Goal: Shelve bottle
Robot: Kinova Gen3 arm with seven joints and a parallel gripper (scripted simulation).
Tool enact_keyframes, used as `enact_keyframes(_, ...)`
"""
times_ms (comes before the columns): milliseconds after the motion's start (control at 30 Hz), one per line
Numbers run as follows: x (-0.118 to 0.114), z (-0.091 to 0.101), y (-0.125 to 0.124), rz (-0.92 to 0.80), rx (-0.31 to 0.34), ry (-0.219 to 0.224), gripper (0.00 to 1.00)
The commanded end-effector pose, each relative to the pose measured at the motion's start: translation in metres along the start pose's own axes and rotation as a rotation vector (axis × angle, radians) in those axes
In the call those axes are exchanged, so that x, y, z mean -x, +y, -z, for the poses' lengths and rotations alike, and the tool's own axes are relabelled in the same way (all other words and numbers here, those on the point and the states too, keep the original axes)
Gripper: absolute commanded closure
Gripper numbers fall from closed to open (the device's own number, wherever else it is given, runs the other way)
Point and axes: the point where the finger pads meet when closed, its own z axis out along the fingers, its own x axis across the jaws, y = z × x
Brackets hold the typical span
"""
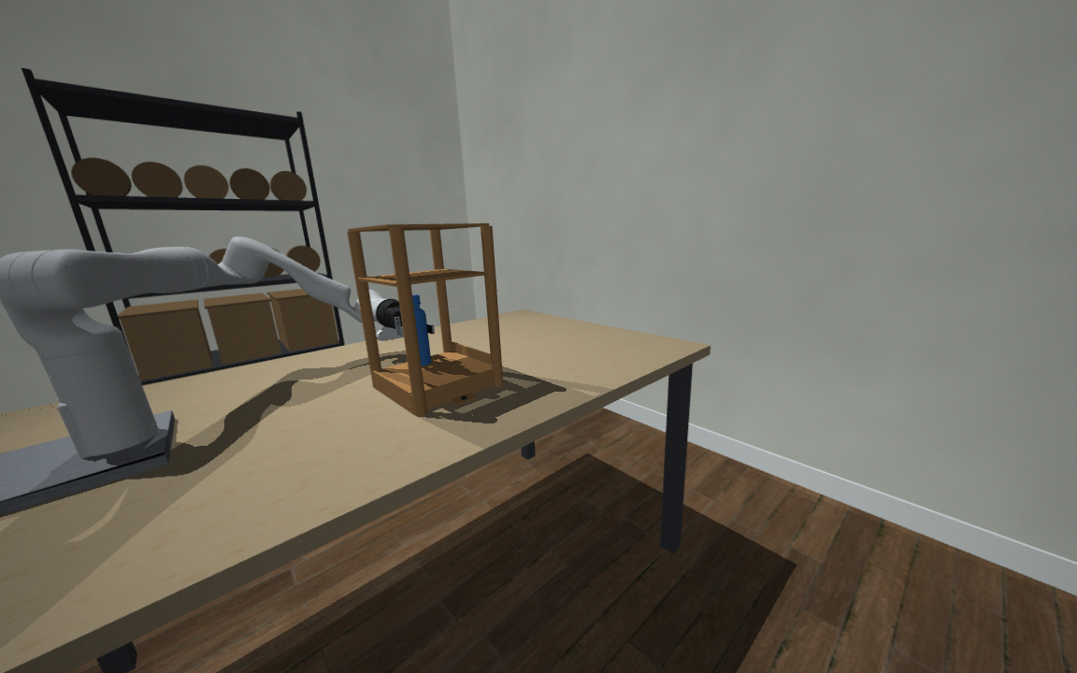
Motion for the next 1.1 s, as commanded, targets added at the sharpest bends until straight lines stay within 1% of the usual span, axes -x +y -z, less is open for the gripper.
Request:
enact_keyframes(0, 0.000, 0.001, 0.001, -0.002, 0.000, 0.000, 0.00)
enact_keyframes(767, 0.000, 0.009, 0.001, -0.002, 0.000, 0.000, 0.00)
enact_keyframes(1067, 0.000, 0.016, 0.001, -0.002, 0.000, 0.000, 0.00)
